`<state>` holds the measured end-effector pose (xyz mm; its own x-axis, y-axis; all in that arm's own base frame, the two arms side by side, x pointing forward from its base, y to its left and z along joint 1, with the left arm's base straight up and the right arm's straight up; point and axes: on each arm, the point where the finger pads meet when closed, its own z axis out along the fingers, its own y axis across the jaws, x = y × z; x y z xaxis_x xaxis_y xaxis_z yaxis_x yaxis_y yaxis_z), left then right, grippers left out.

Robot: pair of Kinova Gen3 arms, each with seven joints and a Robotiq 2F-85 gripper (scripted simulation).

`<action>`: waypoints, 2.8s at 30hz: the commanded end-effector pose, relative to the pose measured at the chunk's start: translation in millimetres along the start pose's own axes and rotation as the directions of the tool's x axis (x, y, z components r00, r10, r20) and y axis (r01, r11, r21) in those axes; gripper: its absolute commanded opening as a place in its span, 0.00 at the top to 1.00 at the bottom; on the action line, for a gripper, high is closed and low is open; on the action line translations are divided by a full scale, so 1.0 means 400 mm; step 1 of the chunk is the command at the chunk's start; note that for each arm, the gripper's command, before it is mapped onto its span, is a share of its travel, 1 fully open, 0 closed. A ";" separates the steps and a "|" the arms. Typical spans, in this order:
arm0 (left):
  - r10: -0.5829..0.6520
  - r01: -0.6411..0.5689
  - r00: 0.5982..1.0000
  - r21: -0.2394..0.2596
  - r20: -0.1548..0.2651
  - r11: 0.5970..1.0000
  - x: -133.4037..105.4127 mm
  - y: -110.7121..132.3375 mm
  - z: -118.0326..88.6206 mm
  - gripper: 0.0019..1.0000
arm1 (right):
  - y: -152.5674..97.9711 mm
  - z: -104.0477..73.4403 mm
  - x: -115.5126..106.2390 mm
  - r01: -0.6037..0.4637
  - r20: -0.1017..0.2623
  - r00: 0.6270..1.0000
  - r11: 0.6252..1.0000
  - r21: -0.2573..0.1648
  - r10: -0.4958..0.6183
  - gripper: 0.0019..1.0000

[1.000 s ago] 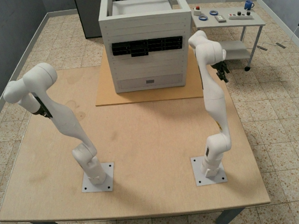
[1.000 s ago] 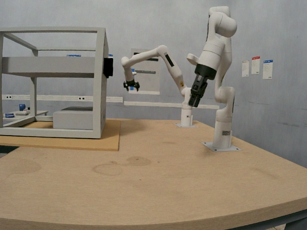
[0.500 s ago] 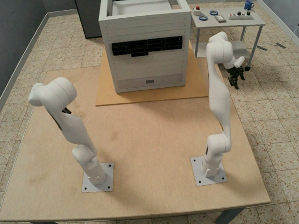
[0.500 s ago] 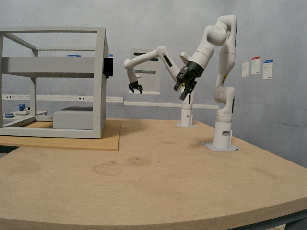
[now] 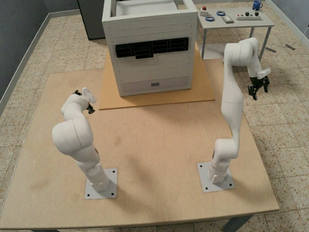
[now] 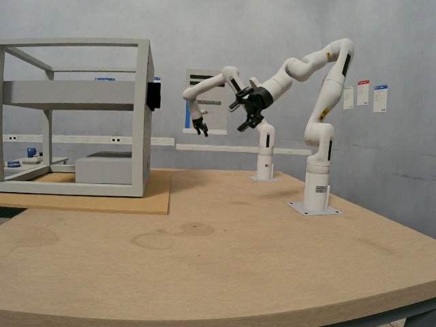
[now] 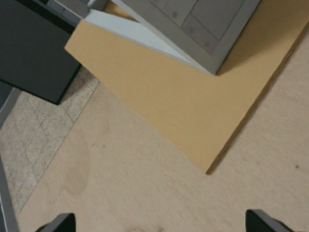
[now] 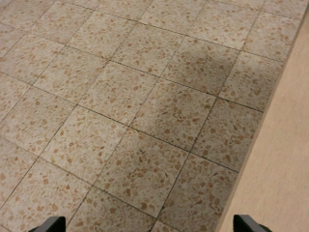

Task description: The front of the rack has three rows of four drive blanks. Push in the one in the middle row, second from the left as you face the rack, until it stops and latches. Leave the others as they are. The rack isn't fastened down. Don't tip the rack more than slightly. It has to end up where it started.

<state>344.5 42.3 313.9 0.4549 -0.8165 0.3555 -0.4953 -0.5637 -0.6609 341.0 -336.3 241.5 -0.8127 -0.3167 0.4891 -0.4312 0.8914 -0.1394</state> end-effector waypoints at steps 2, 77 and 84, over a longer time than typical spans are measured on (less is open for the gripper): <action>0.075 -0.072 0.997 0.117 -0.022 0.991 0.118 0.018 -0.017 0.00 | -0.012 0.042 0.049 -0.109 0.022 0.994 0.993 -0.045 0.110 0.00; 0.315 -0.252 0.945 0.412 -0.093 0.876 0.447 0.091 -0.076 0.00 | 0.149 0.533 0.769 -0.803 -0.338 -0.343 -0.461 -0.379 0.876 0.00; 0.315 -0.252 0.945 0.412 -0.093 0.876 0.447 0.091 -0.076 0.00 | 0.152 0.535 0.773 -0.797 -0.342 -0.353 -0.471 -0.377 0.871 0.00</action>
<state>385.1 -128.0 373.0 0.2051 -0.9605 0.1881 -0.2449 -0.2365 -0.9403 -20.4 -449.2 199.3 0.0454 0.9990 0.0018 0.9990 -0.0454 -0.0004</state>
